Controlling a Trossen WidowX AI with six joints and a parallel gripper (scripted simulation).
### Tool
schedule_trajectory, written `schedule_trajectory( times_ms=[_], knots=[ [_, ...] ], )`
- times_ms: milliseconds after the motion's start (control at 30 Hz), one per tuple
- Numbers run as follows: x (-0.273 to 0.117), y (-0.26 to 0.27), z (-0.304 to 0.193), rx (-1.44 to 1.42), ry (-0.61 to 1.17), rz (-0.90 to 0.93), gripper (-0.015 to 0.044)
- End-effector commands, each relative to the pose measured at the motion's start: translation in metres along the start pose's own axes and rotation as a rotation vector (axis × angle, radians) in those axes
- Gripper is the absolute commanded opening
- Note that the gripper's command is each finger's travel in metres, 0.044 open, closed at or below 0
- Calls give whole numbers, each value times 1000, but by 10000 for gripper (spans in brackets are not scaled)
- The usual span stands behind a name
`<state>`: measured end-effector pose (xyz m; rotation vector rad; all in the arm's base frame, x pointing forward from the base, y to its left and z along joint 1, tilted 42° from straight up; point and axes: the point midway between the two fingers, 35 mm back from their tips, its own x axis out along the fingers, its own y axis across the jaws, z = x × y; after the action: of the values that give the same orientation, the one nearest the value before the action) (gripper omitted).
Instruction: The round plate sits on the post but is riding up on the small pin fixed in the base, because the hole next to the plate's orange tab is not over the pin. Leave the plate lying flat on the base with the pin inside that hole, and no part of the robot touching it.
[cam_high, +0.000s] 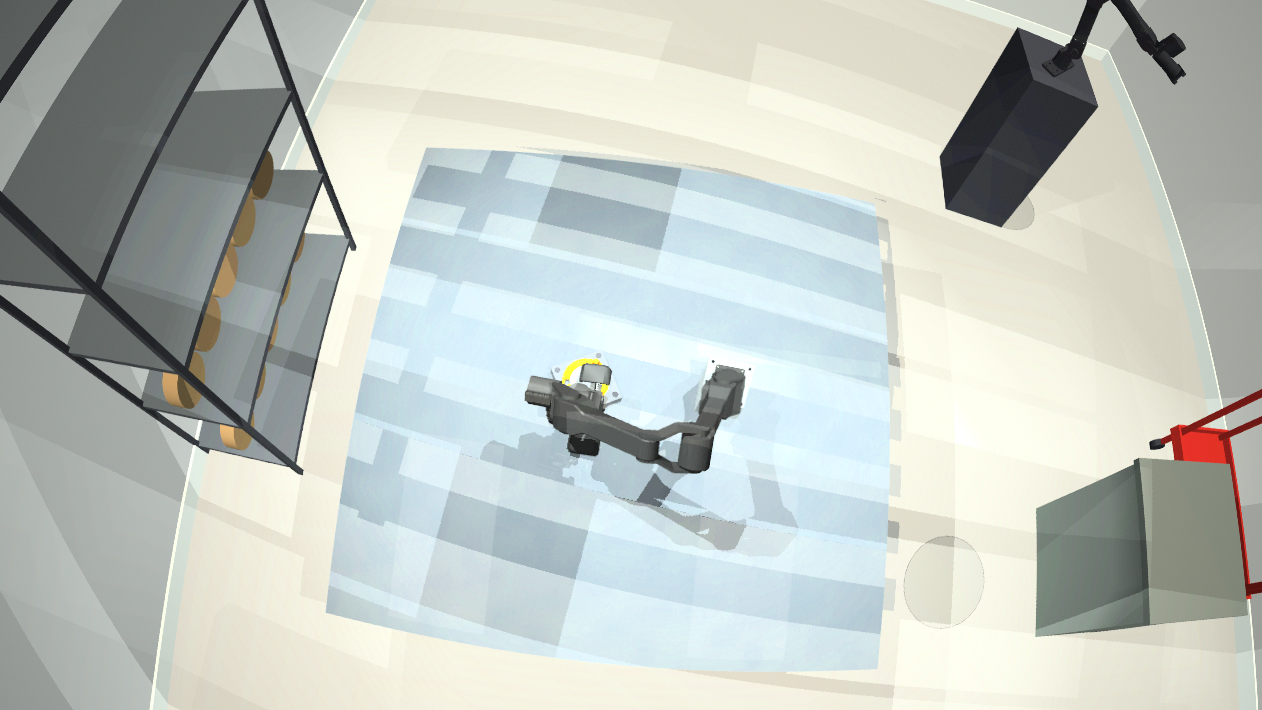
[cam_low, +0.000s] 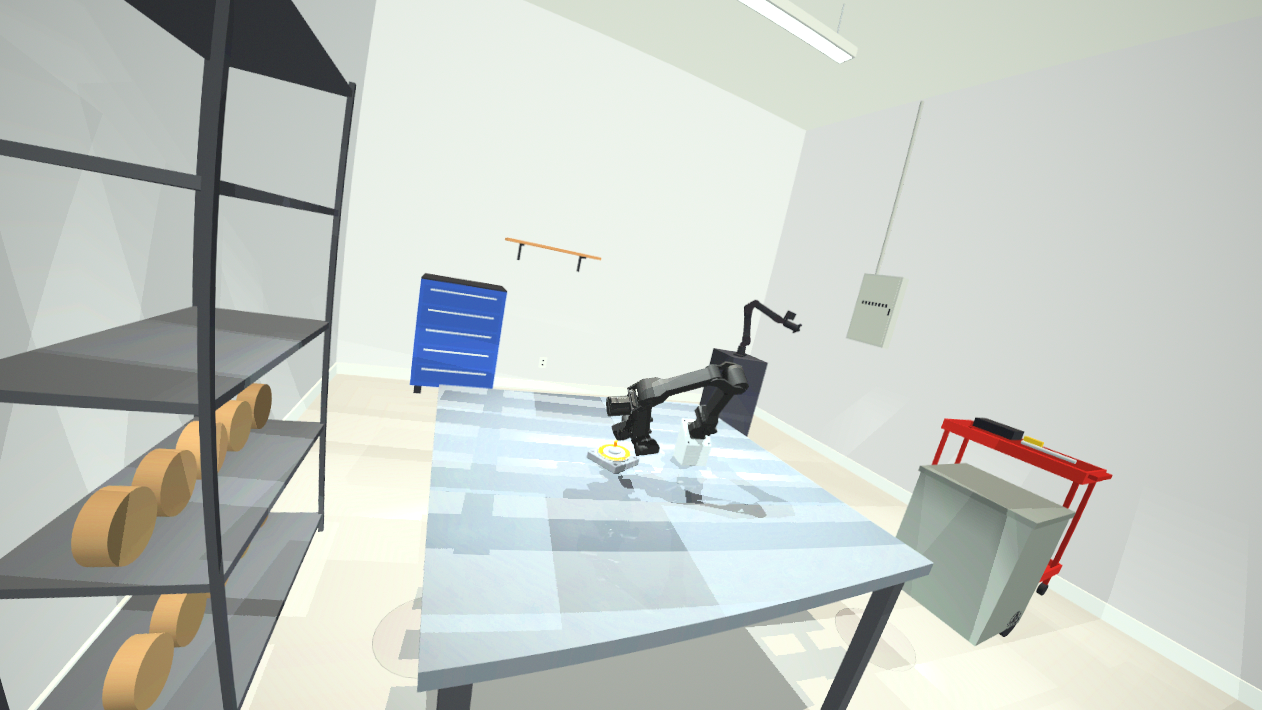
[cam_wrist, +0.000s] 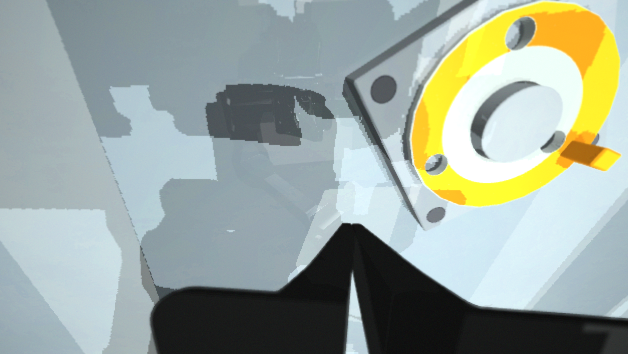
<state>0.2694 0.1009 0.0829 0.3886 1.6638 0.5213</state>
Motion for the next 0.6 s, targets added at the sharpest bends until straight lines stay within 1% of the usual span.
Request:
schedule_trajectory(
  times_ms=[0, 167, 267, 367, 567],
  knots=[
    [-2, -49, 18, -22, -44, 55, 0],
    [-6, -124, 29, -53, -148, 125, 0],
    [-8, -147, 36, -21, -211, 142, 0],
    [-8, -154, 32, -66, -199, 148, 0],
    [-3, -154, 31, -66, -199, 148, 0]
  ],
)
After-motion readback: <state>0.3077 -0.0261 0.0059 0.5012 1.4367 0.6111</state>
